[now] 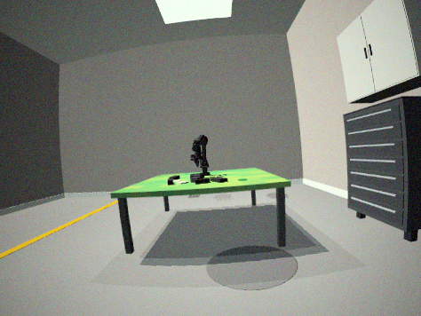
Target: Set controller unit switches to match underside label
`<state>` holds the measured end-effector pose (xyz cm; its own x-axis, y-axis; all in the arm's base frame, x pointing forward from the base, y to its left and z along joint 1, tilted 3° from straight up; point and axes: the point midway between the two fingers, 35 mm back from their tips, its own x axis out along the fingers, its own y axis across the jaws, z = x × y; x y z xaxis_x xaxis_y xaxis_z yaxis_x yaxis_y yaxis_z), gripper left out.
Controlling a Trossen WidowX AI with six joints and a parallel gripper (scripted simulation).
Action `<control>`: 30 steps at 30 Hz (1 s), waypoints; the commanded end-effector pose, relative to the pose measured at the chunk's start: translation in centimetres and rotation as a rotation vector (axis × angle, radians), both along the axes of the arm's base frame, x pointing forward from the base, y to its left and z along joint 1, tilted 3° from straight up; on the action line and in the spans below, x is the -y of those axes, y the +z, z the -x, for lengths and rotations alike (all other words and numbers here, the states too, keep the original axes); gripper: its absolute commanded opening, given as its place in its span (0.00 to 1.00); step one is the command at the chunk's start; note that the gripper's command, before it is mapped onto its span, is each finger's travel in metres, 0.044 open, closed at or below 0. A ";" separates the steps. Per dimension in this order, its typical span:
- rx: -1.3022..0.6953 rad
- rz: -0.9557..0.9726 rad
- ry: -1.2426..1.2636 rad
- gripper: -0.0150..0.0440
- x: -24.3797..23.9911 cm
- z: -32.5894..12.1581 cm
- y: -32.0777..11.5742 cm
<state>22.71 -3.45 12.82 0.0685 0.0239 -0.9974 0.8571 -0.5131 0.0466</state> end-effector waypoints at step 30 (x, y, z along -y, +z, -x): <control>-0.007 -0.001 -0.001 0.79 0.0 0.1 0.2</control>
<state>22.59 -3.46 12.98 0.0622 0.0247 -0.9978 0.8569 -0.5138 0.0407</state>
